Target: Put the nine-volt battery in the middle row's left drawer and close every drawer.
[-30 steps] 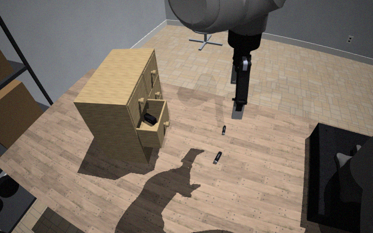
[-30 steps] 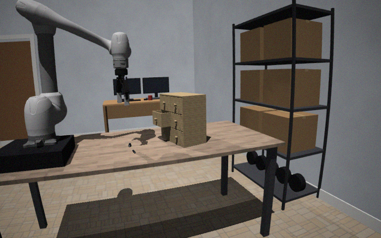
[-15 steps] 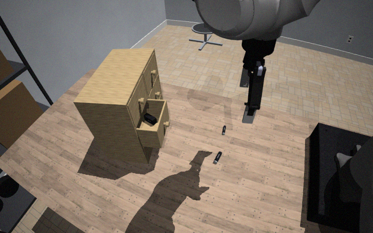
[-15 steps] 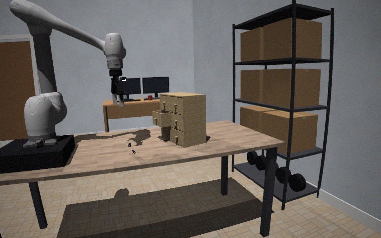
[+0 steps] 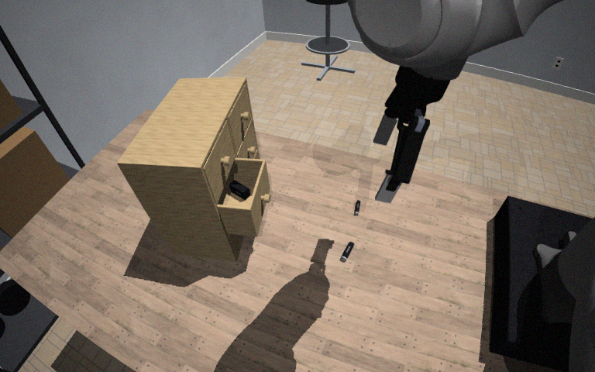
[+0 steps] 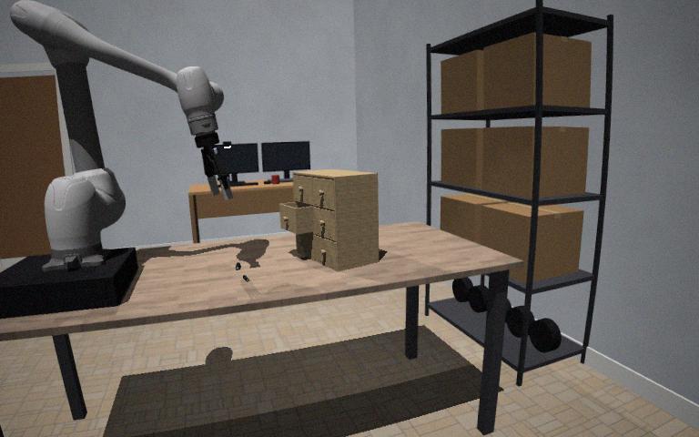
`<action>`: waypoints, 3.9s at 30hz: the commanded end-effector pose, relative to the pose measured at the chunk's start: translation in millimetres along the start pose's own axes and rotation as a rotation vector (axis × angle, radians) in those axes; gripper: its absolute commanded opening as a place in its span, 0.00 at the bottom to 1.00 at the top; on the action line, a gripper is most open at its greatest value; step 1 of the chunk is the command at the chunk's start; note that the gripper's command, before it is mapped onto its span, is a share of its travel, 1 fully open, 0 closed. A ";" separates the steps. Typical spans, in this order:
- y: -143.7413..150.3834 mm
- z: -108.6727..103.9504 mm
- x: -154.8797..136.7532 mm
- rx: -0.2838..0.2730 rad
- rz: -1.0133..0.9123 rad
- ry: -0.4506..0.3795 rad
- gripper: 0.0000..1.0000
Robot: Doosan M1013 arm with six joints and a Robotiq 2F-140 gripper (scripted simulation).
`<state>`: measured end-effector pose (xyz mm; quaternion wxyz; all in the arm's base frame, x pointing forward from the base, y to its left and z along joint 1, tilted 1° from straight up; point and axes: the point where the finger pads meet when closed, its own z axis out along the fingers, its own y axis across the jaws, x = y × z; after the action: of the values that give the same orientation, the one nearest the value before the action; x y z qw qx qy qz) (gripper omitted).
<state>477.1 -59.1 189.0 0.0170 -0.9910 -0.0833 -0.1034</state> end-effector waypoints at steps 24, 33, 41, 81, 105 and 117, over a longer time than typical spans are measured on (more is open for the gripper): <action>-1.0 48.5 33.1 0.007 -0.004 0.519 1.00; -1.1 57.0 38.7 0.008 -0.004 0.606 1.00; -1.3 67.1 45.5 0.008 -0.004 0.709 1.00; -0.7 97.4 66.5 0.006 -0.002 1.027 1.00; -0.7 97.4 66.6 0.006 -0.002 1.027 0.00; -0.8 102.1 75.3 0.006 -0.002 1.027 0.00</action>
<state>564.4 -41.9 106.4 0.0600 -0.8130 -0.0633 -0.5757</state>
